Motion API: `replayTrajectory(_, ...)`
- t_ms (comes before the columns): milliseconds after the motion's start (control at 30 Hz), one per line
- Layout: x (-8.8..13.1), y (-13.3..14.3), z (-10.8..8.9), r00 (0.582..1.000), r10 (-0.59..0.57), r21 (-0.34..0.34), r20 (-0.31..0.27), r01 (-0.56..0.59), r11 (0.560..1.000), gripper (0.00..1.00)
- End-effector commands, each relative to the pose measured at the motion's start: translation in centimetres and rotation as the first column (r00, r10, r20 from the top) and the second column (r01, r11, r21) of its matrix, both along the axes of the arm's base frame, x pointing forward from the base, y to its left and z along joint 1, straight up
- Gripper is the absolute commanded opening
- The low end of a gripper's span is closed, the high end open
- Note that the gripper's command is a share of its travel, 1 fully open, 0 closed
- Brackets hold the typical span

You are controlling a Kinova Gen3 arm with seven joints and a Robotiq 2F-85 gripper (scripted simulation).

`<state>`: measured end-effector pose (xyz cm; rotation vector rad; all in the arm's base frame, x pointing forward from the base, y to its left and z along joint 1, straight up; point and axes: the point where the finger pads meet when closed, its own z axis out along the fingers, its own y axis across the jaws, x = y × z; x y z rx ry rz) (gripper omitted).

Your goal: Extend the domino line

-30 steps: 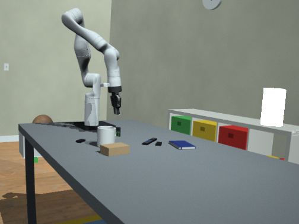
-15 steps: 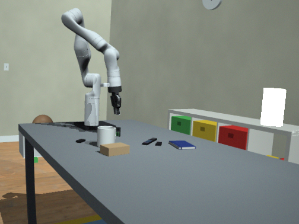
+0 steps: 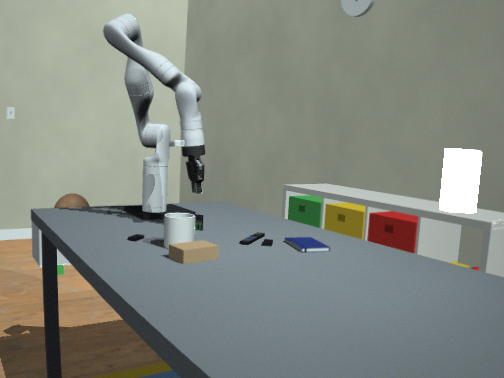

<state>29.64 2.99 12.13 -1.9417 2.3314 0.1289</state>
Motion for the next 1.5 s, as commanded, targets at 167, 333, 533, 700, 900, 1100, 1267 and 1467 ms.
replayTrajectory(167,0.1,0.2,0.0,1.000,0.022,0.004,0.003,-0.022,1.000,0.47)
replayTrajectory(333,-0.4,0.5,-1.1,0.962,0.274,-0.040,0.001,-0.274,0.961,0.47)
replayTrajectory(533,0.0,1.1,-2.6,0.762,0.647,-0.109,-0.008,-0.644,0.757,0.47)
replayTrajectory(700,0.2,1.3,-3.0,0.663,0.748,-0.128,-0.018,-0.744,0.656,0.47)
replayTrajectory(900,0.1,1.3,-3.2,0.644,0.764,-0.129,-0.023,-0.760,0.637,0.47)
replayTrajectory(1100,0.1,1.3,-3.2,0.644,0.764,-0.129,-0.023,-0.760,0.637,0.47)
replayTrajectory(1267,0.1,1.3,-3.2,0.644,0.764,-0.129,-0.023,-0.760,0.637,0.47)
replayTrajectory(1467,0.1,1.3,-3.2,0.644,0.764,-0.129,-0.023,-0.760,0.637,0.47)
